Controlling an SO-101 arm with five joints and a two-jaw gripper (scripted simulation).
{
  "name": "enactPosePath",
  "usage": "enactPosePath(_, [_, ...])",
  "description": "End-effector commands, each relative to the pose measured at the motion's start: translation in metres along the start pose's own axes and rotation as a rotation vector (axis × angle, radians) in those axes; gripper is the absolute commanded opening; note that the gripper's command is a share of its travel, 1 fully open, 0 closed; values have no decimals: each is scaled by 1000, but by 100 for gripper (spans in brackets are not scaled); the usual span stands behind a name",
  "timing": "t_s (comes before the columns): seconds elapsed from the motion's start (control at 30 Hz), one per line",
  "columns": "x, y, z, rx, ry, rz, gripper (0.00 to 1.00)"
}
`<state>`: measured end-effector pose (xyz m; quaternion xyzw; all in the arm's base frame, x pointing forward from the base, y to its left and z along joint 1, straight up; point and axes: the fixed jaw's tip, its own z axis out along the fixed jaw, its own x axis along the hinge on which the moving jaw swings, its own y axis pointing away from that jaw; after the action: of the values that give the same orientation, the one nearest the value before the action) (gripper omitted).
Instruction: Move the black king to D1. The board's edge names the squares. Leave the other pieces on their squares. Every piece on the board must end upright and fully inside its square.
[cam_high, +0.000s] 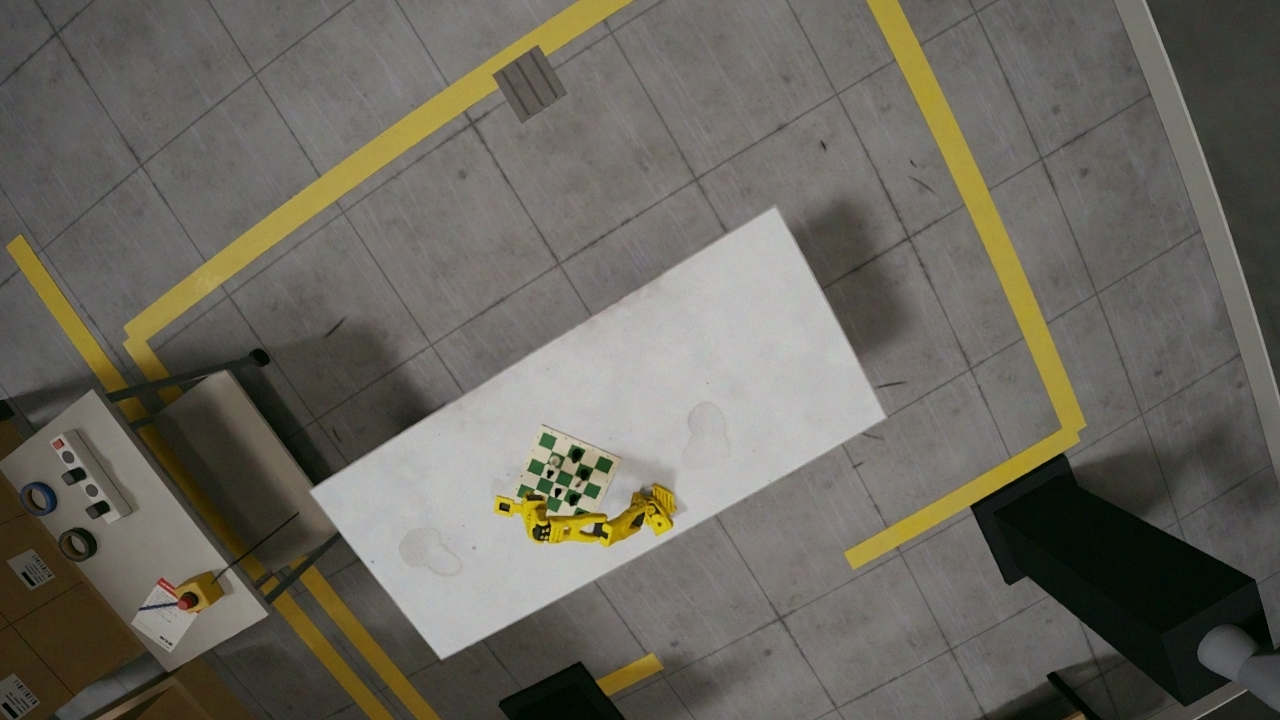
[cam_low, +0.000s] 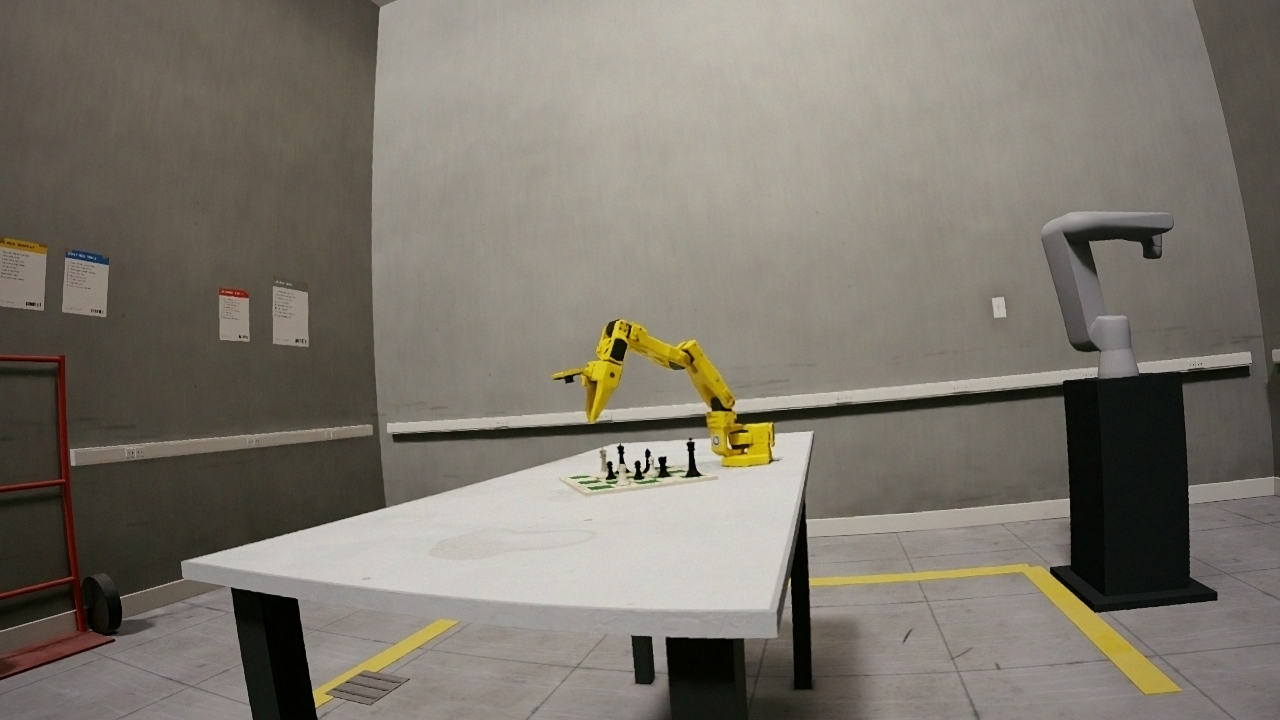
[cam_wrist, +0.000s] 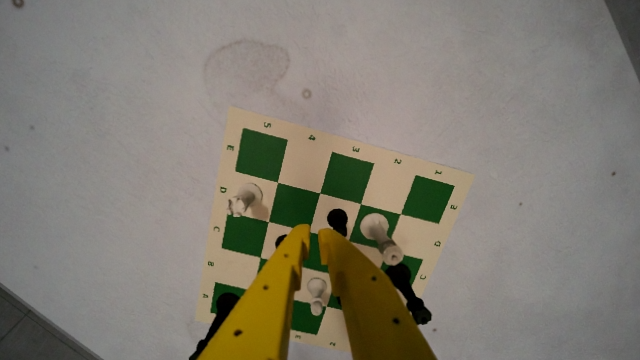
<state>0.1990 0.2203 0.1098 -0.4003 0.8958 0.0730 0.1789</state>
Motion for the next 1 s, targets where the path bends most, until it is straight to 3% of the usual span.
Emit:
enactPosePath(0.0, [1, 3, 2, -5, 12, 1, 0])
enactPosePath(0.97, [5, 5, 13, -9, 54, -9, 0])
